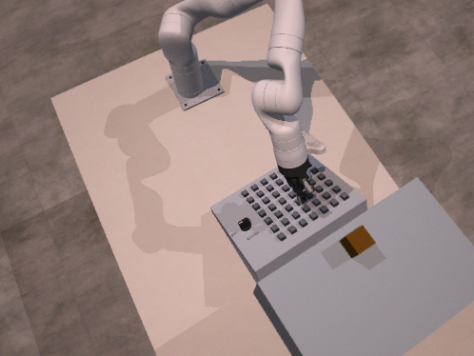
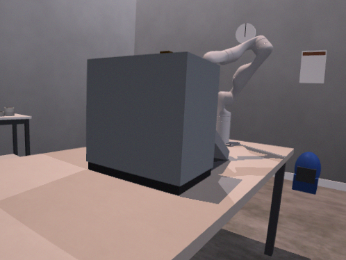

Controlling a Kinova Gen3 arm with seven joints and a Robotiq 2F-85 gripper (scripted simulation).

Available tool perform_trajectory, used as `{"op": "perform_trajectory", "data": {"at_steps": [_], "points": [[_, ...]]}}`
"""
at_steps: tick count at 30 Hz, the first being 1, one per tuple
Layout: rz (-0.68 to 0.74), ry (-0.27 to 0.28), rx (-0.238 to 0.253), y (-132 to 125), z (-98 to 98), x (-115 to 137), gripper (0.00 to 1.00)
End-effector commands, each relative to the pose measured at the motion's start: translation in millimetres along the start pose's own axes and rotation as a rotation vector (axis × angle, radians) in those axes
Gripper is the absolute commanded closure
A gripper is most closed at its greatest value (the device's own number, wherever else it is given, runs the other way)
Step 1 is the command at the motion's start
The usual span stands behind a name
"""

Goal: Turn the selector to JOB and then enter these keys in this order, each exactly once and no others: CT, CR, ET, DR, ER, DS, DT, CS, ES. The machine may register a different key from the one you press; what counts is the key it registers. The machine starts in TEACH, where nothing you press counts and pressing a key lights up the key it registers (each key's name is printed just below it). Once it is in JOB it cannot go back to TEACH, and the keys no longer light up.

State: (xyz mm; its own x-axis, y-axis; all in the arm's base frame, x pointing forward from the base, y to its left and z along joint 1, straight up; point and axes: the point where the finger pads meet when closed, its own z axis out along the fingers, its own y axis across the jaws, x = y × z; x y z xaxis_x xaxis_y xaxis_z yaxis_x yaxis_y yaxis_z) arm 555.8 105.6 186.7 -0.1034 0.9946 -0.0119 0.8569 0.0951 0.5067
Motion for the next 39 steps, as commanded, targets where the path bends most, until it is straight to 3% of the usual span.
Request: {"op": "perform_trajectory", "data": {"at_steps": [1, 15, 26, 39], "points": [[-0.008, 0.005, 0.002, -3, -2.0, -2, 0.90], [-0.005, 0.007, -0.004, -63, -1.5, -62, 0.90], [-0.009, 0.006, 0.003, -67, -0.1, -66, 0.90], [-0.018, 0.006, 0.000, -65, 15.7, -65, 0.90]]}}
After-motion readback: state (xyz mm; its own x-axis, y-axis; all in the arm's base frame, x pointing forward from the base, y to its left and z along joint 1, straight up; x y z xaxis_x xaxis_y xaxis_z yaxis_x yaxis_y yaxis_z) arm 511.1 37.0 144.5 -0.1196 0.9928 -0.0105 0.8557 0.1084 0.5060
